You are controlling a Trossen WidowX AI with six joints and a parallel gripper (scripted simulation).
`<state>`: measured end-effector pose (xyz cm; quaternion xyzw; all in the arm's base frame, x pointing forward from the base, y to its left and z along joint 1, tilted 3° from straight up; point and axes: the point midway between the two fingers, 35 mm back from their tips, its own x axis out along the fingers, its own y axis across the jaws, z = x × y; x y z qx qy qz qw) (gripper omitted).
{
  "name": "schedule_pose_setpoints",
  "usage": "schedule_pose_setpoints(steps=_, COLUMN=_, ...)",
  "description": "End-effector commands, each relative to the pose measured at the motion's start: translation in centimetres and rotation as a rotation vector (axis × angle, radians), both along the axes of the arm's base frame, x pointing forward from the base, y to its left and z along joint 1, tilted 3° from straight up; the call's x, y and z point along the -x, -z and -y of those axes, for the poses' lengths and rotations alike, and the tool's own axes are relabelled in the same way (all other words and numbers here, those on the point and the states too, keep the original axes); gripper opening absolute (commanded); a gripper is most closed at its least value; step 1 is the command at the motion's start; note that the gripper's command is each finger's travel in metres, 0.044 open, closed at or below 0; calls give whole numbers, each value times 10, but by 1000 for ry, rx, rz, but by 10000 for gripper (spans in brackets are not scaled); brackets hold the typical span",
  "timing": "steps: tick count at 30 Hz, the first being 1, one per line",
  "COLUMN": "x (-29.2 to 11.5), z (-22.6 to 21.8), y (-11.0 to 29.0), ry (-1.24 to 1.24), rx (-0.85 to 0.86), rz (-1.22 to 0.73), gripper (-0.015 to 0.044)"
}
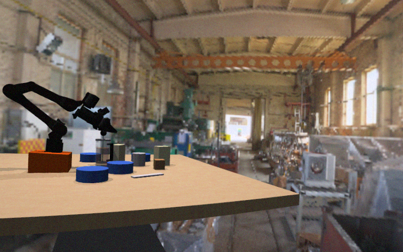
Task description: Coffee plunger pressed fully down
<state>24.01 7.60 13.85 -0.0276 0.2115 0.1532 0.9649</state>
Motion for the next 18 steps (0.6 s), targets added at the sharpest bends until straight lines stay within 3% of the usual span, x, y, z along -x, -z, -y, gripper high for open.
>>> schedule_pose_setpoints(steps=1, x=0, z=0, y=0, ry=0, rx=0, rz=0, gripper=392)
schedule_pose_setpoints(steps=3, x=0, z=0, y=0, ry=0, rx=0, rz=0, gripper=440)
schedule_pose_setpoints(steps=9, x=2, z=1, y=-6, ry=0, rx=2, rz=-1, gripper=440)
schedule_pose_setpoints(steps=18, x=54, z=23, y=-71, ry=14, rx=3, rz=-26, gripper=440)
